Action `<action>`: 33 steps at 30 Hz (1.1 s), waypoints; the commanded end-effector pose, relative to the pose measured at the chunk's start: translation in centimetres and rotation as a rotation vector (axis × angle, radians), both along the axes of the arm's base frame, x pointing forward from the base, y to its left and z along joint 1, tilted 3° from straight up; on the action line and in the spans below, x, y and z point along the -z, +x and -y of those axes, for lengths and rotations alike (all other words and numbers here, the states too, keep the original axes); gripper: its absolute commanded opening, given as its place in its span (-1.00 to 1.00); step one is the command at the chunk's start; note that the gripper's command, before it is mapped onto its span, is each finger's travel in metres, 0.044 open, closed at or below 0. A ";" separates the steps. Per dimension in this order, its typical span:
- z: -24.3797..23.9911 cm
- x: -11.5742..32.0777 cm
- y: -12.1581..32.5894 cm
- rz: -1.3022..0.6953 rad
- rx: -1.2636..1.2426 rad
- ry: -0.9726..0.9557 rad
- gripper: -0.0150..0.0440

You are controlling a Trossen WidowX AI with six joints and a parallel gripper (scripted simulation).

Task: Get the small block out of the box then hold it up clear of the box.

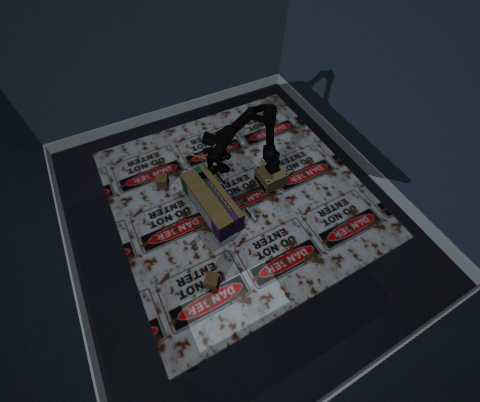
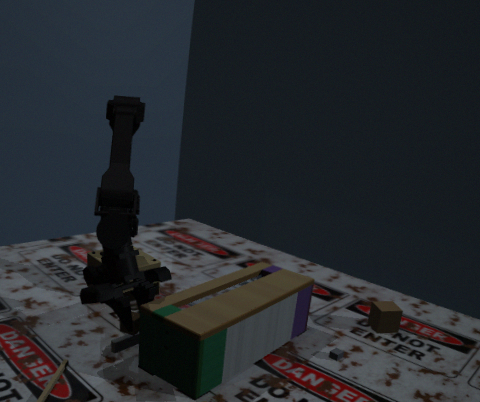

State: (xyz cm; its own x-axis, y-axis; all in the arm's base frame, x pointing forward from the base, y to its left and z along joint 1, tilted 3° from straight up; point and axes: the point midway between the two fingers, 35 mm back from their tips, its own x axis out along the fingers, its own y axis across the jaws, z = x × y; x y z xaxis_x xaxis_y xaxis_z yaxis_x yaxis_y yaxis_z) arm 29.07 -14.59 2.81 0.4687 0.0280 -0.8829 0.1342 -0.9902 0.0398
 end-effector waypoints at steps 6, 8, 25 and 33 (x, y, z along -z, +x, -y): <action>0.0 -1.9 -0.3 0.002 0.054 -0.002 -0.49; -0.1 -2.5 -0.6 0.002 0.091 -0.001 -0.49; -1.2 -7.5 -4.0 0.038 0.409 0.011 -0.49; -1.8 -9.4 -5.9 0.073 0.560 0.023 -0.49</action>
State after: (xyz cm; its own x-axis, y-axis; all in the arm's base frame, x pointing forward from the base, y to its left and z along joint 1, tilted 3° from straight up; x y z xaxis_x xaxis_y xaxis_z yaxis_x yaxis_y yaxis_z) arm 24.24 -13.16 11.64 0.4828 -0.1936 -0.8540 -0.3467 -0.9378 0.0166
